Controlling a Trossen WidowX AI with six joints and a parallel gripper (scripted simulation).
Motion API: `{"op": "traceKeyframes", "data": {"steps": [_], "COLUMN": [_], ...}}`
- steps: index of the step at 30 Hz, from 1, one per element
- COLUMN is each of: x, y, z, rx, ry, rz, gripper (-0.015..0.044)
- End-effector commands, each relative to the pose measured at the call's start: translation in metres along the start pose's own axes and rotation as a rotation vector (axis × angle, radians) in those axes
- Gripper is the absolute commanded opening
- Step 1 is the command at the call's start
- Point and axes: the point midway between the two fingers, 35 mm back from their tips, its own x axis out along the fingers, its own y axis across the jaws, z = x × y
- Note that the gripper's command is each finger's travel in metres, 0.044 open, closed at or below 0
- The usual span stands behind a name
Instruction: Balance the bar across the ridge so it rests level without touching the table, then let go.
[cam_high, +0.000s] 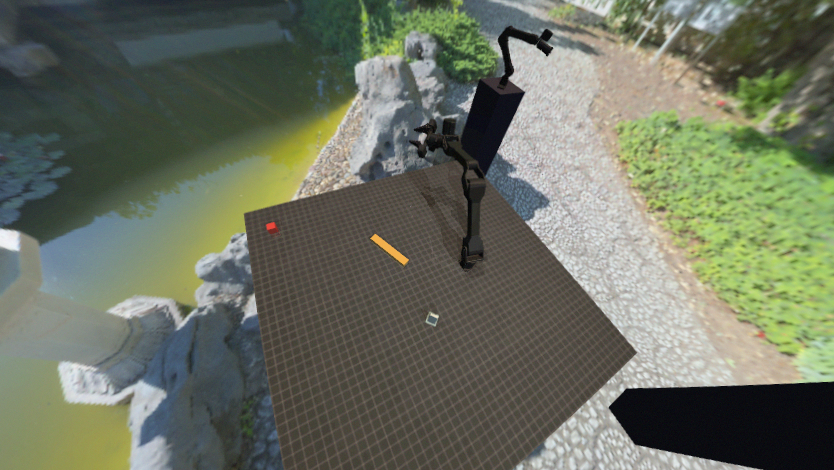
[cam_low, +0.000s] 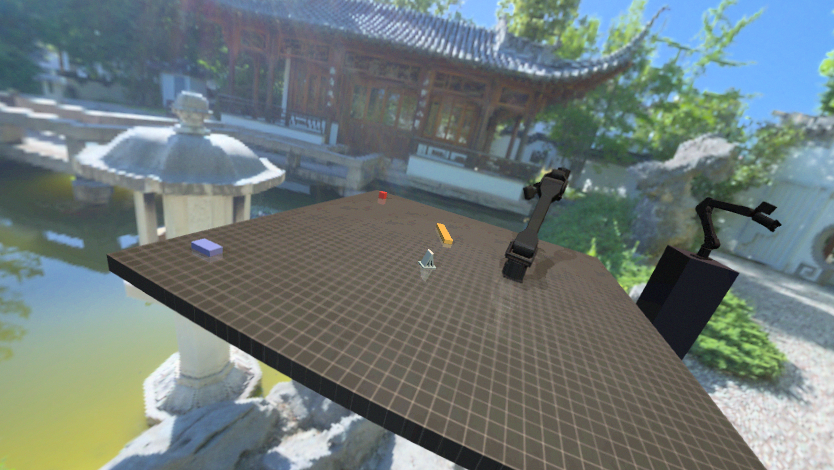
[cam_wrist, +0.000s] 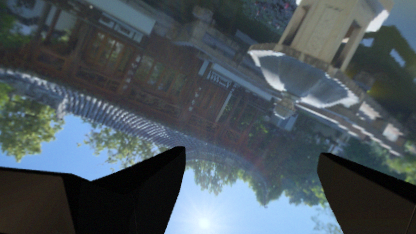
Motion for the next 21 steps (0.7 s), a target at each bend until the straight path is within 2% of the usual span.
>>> {"op": "traceKeyframes", "data": {"steps": [1,11,21], "x": [0.014,0.051,0.071], "y": [-0.022,-0.096,-0.176], "z": [-0.010,-0.025,-0.040], "rx": [-0.060,-0.212,-0.393], "ry": [-0.027,-0.099,-0.156], "rz": [-0.033,-0.170,-0.336], "gripper": [0.0315,0.0315,0.0315]}}
